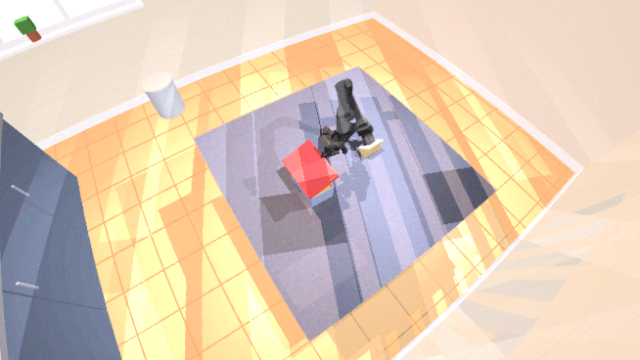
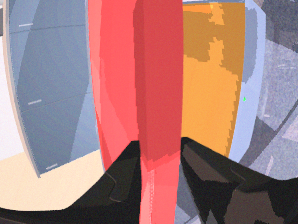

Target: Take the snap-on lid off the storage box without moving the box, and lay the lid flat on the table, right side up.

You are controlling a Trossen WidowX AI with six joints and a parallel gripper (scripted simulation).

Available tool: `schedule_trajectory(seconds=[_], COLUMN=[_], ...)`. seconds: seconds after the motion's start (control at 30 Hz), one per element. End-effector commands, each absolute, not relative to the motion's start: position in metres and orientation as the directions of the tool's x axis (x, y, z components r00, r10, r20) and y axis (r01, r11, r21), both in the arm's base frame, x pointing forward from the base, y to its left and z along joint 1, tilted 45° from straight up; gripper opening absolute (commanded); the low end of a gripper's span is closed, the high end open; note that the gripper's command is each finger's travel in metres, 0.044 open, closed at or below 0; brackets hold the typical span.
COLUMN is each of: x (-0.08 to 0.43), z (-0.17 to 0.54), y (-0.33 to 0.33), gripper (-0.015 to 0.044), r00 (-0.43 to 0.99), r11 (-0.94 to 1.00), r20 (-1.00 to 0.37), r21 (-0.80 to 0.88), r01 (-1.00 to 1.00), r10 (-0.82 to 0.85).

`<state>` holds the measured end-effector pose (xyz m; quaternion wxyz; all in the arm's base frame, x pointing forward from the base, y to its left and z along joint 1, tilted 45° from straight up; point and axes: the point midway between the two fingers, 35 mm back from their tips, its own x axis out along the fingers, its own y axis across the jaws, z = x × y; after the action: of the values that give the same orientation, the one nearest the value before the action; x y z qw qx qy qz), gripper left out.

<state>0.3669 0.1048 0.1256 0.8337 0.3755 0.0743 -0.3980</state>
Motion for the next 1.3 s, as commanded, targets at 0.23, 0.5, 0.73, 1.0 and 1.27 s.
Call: schedule_trajectory(seconds=[0.23, 0.5, 0.73, 1.0, 1.27], x=[0.37, 0.369, 0.365, 0.361, 0.357], z=[0.14, 0.141, 0.148, 0.159, 0.17], y=[0.12, 0.119, 0.105, 0.094, 0.083], gripper=[0.0, 0.0, 0.0, 0.0, 0.0], r00=[0.683, 0.683, 0.682, 0.682, 0.682], r11=[0.402, 0.402, 0.402, 0.403, 0.403], r20=[-0.414, -0.414, -0.413, -0.413, -0.413], r21=[0.582, 0.582, 0.581, 0.581, 0.58], r01=[0.707, 0.707, 0.707, 0.708, 0.708], r10=[-0.602, -0.602, -0.603, -0.603, -0.603])
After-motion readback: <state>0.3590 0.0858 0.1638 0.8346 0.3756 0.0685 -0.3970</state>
